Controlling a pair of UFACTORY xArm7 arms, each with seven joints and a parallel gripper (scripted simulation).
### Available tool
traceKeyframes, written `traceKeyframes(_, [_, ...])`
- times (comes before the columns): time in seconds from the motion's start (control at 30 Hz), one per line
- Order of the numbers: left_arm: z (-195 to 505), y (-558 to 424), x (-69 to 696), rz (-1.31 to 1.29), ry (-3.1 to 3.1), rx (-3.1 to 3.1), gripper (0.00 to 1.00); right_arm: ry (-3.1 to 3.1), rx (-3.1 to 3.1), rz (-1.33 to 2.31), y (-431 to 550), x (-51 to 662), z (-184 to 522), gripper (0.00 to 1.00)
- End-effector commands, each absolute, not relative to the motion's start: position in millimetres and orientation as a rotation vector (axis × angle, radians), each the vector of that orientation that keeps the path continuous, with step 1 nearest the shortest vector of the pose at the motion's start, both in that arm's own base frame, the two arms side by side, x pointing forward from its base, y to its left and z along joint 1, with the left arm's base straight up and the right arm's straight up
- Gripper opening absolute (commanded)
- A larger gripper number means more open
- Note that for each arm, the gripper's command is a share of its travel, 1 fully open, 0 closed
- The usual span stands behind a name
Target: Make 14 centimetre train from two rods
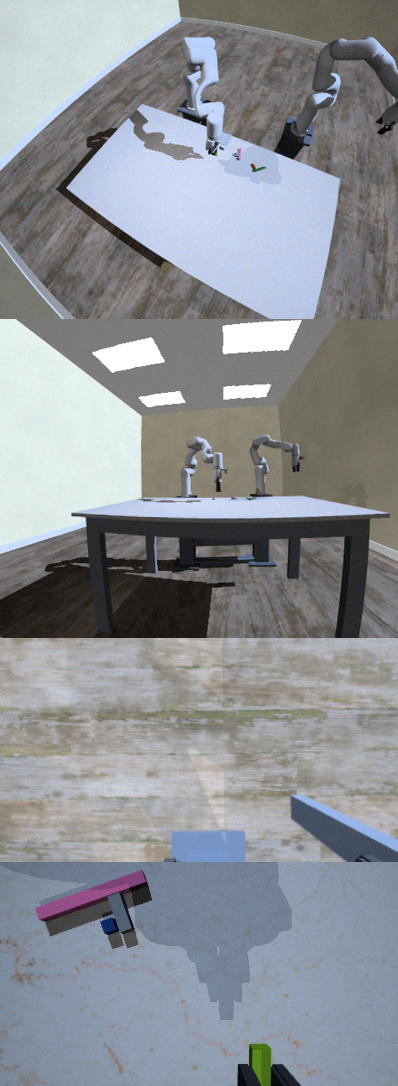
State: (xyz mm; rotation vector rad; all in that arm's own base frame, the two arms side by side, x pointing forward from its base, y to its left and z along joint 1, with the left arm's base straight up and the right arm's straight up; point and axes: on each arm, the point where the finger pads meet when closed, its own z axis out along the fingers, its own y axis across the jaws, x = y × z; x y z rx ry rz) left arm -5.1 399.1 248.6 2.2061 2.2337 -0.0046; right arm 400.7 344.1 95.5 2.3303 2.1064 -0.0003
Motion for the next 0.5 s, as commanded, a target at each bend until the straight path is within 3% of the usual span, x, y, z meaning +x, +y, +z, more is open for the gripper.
traceKeyframes(0.0, [250,400,-5,0.0,2.235,2.208,1.0,2.107,2.331,0.009,346,403,75,0.06])
traceKeyframes(0.47, [250,400,-5,0.0,2.235,2.208,1.0,2.107,2.331,0.009,347,403,40,0.06])
